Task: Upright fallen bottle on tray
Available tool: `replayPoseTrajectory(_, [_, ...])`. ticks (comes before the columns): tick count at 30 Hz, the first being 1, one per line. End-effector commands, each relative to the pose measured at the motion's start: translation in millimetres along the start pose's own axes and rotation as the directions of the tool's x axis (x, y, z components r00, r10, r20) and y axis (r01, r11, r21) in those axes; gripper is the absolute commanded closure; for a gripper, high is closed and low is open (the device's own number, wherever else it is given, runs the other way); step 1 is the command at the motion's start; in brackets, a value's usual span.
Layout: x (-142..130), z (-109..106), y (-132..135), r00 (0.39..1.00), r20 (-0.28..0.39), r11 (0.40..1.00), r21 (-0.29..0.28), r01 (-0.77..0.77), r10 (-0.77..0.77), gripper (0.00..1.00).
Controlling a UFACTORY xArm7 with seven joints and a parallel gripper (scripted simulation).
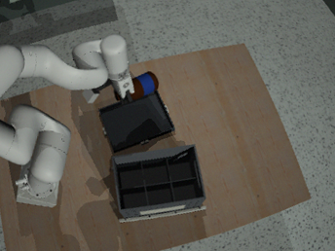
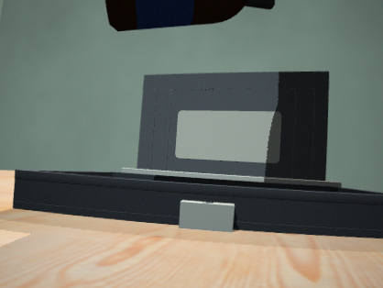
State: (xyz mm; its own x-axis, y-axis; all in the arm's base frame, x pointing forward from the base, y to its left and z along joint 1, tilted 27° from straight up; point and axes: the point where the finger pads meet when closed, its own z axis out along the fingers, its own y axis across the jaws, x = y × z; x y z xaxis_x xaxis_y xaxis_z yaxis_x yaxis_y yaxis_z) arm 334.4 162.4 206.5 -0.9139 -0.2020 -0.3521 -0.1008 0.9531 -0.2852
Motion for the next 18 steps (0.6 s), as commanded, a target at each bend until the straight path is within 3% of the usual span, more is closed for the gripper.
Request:
replayPoseTrajectory(1, [-1.2,-1.2,0.5,1.000,0.004,1.000,-0.002,0.010,-0.010,1.00])
replayPoseTrajectory(18, [-1.2,-1.3,0.5,1.000,0.004,1.000,-0.002,0.025,-0.025,1.00])
